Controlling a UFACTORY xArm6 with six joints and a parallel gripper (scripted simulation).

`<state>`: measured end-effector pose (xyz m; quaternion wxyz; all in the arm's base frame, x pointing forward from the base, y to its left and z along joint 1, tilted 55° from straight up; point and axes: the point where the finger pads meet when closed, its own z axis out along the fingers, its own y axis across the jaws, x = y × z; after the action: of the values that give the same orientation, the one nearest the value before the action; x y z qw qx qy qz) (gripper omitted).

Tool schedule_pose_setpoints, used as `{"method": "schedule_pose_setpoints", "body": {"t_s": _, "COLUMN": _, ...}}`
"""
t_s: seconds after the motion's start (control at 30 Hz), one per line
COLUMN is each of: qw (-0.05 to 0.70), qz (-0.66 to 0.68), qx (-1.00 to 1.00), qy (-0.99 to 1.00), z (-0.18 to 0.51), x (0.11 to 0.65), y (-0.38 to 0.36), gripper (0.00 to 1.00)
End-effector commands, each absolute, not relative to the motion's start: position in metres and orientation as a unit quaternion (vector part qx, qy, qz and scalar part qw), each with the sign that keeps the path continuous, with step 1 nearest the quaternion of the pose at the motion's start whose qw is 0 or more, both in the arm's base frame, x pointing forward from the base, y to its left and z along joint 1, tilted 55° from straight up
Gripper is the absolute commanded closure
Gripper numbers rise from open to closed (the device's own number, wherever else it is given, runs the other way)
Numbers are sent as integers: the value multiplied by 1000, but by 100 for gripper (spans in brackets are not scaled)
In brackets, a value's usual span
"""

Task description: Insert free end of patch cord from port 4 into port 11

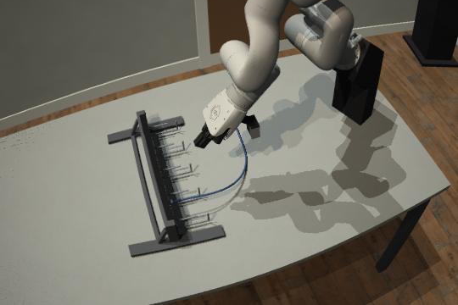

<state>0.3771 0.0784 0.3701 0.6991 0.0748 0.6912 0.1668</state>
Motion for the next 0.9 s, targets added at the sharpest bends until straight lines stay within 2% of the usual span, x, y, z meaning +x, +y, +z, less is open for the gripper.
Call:
{"method": "schedule_pose_setpoints", "body": {"t_s": 0.0, "qw": 700, "qz": 176, "qx": 68, "qy": 689, "z": 364, "x": 381, "y": 57, "gripper": 100}}
{"method": "schedule_pose_setpoints", "body": {"t_s": 0.67, "qw": 700, "qz": 176, "qx": 68, "qy": 689, "z": 355, "x": 386, "y": 33, "gripper": 100}}
{"method": "schedule_pose_setpoints", "body": {"t_s": 0.87, "qw": 700, "qz": 176, "qx": 68, "qy": 689, "z": 356, "x": 403, "y": 36, "gripper": 100}}
